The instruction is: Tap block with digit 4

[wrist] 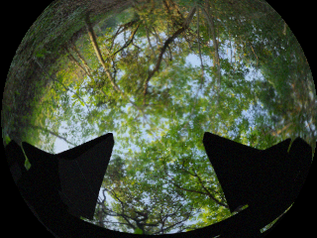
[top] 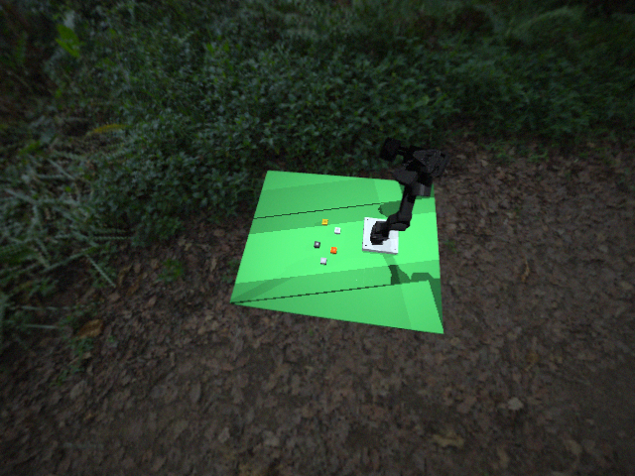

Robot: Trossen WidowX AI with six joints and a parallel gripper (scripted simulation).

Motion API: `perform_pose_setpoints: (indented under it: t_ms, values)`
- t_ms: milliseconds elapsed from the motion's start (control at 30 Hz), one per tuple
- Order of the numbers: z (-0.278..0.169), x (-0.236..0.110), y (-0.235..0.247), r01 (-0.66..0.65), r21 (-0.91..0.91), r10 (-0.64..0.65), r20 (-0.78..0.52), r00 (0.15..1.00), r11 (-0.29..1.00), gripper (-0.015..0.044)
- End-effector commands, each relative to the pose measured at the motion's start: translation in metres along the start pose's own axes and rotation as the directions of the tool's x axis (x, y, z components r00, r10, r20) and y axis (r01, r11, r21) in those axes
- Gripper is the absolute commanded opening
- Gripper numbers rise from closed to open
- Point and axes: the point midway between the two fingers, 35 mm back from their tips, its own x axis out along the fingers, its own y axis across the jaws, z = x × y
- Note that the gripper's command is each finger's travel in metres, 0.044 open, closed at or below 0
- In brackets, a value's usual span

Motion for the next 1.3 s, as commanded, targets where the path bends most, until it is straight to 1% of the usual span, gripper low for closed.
perform_pose_setpoints:
  t_ms: [0,67,133,167,300,367,467,533,633,700,800,900,1000,1133,1267]
  values:
    - [-0.003,-0.001,0.001,0.003,0.010,-0.003,-0.008,1.000,1.000,0.0400]
    - [-0.023,-0.007,0.008,0.025,0.086,-0.019,-0.069,0.997,0.996,0.0400]
    - [-0.062,-0.020,0.029,0.074,0.233,-0.028,-0.192,0.981,0.970,0.0400]
    - [-0.080,-0.027,0.043,0.100,0.304,-0.021,-0.253,0.967,0.948,0.0400]
    - [-0.117,-0.045,0.085,0.160,0.460,0.034,-0.385,0.922,0.873,0.0400]
    - [-0.136,-0.056,0.118,0.195,0.551,0.094,-0.454,0.886,0.812,0.0400]
    - [-0.156,-0.075,0.177,0.251,0.675,0.221,-0.530,0.819,0.694,0.0400]
    - [-0.162,-0.087,0.220,0.285,0.743,0.320,-0.556,0.768,0.606,0.0400]
    - [-0.157,-0.105,0.285,0.332,0.817,0.474,-0.552,0.686,0.471,0.0400]
    - [-0.147,-0.117,0.327,0.360,0.851,0.574,-0.524,0.629,0.382,0.0400]
    - [-0.121,-0.134,0.386,0.396,0.883,0.715,-0.446,0.539,0.253,0.0400]
    - [-0.084,-0.151,0.439,0.425,0.896,0.834,-0.331,0.441,0.131,0.0400]
    - [-0.037,-0.168,0.484,0.448,0.894,0.924,-0.186,0.335,0.017,0.0400]
    - [0.038,-0.194,0.529,0.469,0.875,0.983,0.042,0.176,-0.121,0.0400]
    - [0.121,-0.223,0.553,0.479,0.843,0.960,0.282,-0.005,-0.245,0.0400]
